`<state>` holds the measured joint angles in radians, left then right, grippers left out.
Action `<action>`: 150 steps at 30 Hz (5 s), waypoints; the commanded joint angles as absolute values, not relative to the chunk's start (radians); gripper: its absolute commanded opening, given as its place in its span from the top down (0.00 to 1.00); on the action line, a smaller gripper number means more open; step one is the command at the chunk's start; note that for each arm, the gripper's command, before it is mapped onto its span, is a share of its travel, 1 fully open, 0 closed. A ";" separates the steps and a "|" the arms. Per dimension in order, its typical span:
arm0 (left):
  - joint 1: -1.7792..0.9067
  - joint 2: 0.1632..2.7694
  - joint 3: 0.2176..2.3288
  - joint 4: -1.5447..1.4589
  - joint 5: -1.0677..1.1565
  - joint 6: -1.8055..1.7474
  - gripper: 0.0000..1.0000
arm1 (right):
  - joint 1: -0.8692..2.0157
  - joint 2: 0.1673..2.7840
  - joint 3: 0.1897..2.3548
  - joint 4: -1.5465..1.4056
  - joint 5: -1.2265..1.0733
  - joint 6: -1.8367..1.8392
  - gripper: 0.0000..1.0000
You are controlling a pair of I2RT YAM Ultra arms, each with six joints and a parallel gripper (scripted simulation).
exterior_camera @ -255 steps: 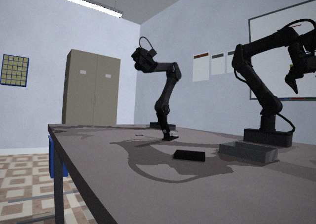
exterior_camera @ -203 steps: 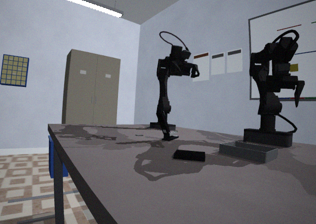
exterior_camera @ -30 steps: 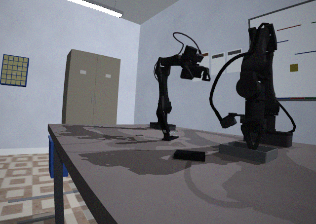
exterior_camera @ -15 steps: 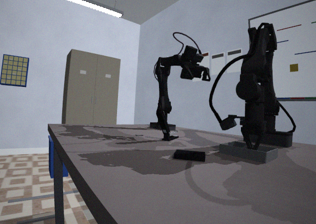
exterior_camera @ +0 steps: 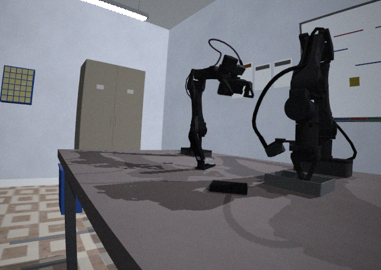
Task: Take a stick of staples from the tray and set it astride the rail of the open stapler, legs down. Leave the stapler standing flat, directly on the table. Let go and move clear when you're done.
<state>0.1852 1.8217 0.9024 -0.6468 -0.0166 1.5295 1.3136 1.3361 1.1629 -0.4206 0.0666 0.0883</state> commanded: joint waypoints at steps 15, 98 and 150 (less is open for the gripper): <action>0.198 1.692 1.010 -0.863 -0.001 1.541 0.94 | 1.312 1.332 1.184 -0.433 0.072 0.095 0.00; -0.859 2.174 1.729 -1.112 -0.039 0.459 0.94 | 0.990 0.004 0.768 -1.370 0.019 0.057 0.00; -0.823 2.174 1.742 -1.115 0.017 -1.315 0.94 | 0.990 0.004 0.768 -1.370 0.019 0.057 0.00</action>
